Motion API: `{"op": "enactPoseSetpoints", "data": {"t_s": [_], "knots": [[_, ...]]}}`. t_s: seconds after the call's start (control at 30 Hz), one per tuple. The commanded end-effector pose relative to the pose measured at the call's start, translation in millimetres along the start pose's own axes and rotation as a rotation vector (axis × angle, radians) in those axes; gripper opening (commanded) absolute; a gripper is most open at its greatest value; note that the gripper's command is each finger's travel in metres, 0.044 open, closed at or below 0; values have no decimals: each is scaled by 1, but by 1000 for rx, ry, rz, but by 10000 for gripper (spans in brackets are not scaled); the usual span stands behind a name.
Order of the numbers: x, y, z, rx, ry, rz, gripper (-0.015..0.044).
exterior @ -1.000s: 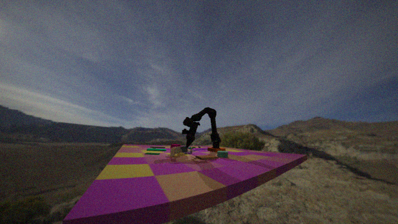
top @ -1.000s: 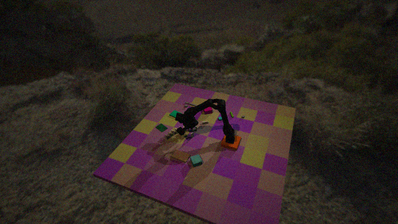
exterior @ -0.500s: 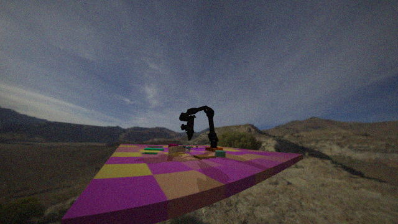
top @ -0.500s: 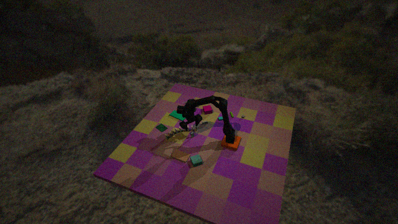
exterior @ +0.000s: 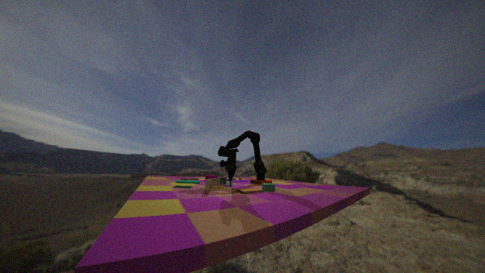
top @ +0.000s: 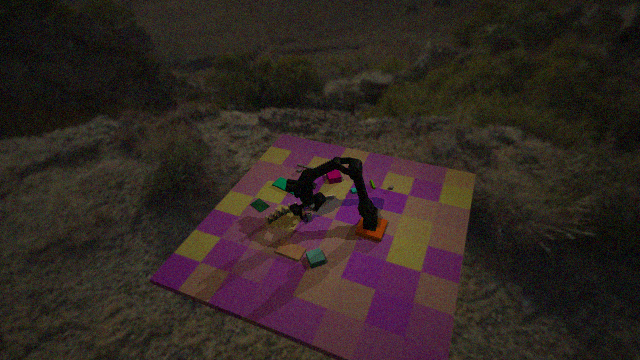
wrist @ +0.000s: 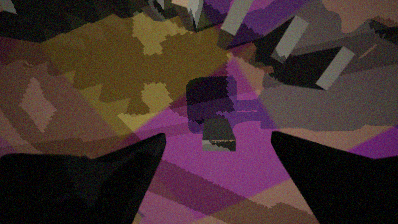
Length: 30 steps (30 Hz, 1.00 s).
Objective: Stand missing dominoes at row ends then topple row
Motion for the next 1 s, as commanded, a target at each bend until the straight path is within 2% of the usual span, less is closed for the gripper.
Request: {"op": "enactPoseSetpoints", "data": {"t_s": [0.0,0.17,0.6,0.97], "knots": [[8,1,-1,4,1,6,440],[14,1,-1,4,1,6,440],[14,1,-1,4,1,6,107],[5,0,1,4,2,6,107]]}}
Point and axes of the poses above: the point midway between the two fingers, 35 mm back from their tips, its own x axis out along the fingers, its own z axis across the jaws, y = z × x, the point moved 3 cm from there along -x, back along the fingers, and after that the axes turned 1 degree about -x, right-handed, at the moved point
